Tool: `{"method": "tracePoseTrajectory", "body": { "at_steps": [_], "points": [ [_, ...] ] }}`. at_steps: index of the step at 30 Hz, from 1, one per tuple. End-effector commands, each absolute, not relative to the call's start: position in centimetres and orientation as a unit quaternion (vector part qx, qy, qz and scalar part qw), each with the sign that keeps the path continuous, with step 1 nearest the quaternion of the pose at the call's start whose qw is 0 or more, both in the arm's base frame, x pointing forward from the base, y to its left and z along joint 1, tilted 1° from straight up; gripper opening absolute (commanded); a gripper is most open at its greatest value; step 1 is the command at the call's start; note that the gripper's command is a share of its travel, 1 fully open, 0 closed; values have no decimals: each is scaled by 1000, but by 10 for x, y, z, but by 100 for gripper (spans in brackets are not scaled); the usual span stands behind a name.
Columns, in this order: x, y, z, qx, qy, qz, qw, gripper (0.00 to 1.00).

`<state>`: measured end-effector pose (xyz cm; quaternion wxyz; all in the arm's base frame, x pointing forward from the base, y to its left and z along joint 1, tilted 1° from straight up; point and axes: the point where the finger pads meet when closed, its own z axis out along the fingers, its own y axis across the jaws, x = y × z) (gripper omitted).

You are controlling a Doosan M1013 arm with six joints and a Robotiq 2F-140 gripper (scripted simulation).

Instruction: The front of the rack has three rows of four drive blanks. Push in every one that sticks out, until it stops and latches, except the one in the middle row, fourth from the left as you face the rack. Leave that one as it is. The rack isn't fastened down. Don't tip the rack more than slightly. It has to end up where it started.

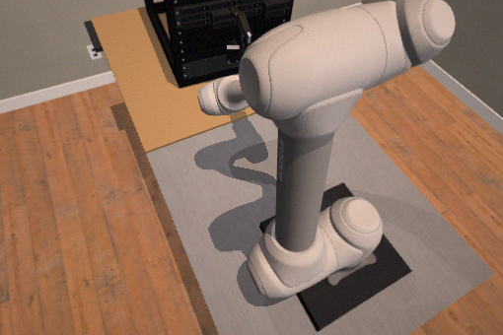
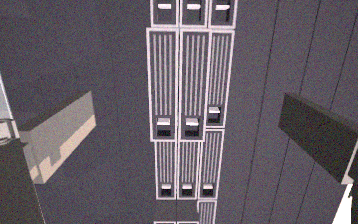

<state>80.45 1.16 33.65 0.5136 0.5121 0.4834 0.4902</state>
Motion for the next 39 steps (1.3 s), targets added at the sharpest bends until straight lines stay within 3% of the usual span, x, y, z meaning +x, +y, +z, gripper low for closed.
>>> {"method": "tracePoseTrajectory", "body": {
  "at_steps": [1, 3, 4, 39],
  "points": [
    [805, 11, 337, 512, 483, 491, 514, 100],
    [805, 11, 337, 512, 483, 491, 514, 100],
    [805, 11, 337, 512, 483, 491, 514, 10],
    [805, 11, 337, 512, 483, 491, 514, 10]
  ]
}}
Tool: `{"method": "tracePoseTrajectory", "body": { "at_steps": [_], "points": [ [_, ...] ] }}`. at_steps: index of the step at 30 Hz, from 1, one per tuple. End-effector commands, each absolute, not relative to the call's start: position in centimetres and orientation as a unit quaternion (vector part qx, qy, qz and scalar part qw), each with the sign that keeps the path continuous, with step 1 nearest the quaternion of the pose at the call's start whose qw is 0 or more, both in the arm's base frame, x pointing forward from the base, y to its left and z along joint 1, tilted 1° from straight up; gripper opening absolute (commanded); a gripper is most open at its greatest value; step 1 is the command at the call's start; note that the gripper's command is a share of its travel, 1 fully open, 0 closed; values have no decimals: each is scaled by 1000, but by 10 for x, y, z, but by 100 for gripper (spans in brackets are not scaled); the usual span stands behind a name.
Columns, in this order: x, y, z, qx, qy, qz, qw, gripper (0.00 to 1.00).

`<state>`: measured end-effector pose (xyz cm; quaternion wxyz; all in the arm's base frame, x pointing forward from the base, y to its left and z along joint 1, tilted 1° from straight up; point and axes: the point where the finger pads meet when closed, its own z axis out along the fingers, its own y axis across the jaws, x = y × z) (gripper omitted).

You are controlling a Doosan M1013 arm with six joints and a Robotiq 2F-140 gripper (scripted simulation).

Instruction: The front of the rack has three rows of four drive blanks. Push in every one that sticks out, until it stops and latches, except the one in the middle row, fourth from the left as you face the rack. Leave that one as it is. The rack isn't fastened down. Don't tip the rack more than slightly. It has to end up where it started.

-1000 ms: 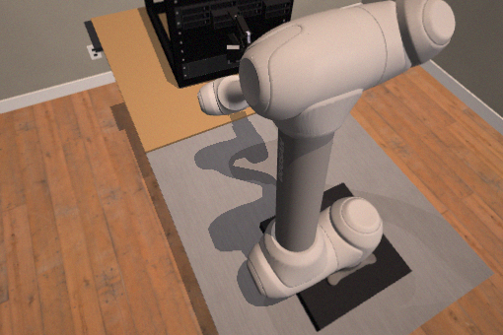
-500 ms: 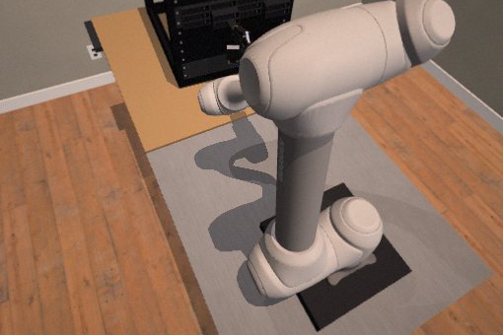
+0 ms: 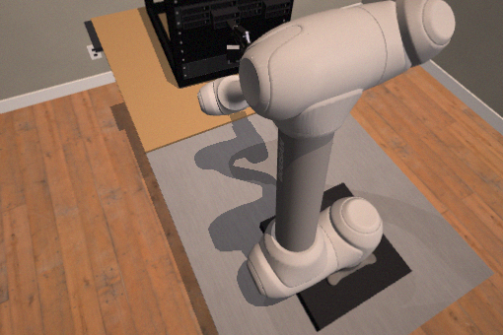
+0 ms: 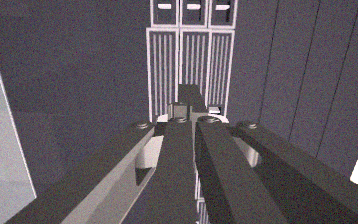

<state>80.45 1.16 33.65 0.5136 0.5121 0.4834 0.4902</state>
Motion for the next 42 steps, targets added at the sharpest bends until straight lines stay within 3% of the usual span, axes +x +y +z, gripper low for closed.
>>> {"method": "tracePoseTrajectory", "body": {
  "at_steps": [1, 17, 42],
  "points": [
    [805, 11, 337, 512, 483, 491, 514, 10],
    [800, -13, 335, 512, 483, 491, 514, 10],
    [778, -136, 322, 512, 483, 491, 514, 10]
  ]
}}
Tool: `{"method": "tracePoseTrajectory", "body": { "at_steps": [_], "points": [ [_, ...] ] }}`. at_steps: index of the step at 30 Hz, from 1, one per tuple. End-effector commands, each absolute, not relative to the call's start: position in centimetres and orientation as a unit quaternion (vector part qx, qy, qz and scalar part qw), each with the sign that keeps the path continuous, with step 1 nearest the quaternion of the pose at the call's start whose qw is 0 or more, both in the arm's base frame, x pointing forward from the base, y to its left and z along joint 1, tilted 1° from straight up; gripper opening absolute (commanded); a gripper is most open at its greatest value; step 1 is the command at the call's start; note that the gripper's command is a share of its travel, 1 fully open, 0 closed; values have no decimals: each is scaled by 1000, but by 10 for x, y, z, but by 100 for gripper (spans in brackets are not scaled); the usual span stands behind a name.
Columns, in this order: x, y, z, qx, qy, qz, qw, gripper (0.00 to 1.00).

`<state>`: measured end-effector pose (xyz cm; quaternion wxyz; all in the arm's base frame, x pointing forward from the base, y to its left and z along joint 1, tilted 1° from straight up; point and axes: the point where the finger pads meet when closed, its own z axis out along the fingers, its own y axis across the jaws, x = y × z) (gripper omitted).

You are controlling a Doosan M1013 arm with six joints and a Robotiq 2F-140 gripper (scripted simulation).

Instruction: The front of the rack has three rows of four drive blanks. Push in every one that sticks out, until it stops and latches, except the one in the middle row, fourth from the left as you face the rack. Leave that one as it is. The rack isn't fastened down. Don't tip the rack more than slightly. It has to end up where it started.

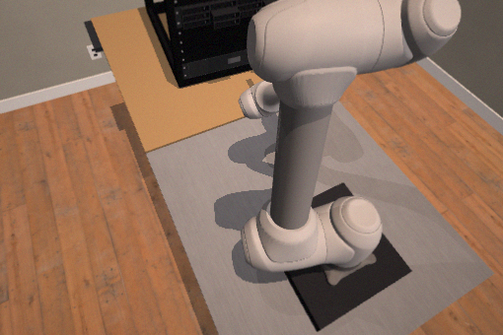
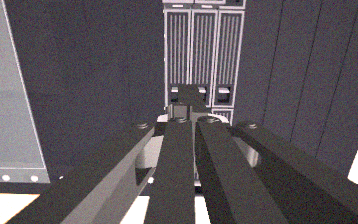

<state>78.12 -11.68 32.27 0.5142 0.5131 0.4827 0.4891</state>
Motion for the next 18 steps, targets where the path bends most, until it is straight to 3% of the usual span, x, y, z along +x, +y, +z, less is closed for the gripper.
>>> {"method": "tracePoseTrajectory", "body": {
  "at_steps": [1, 18],
  "points": [
    [777, -142, 321, 512, 483, 491, 514, 10],
    [767, -198, 315, 512, 483, 491, 514, 10]
  ]
}}
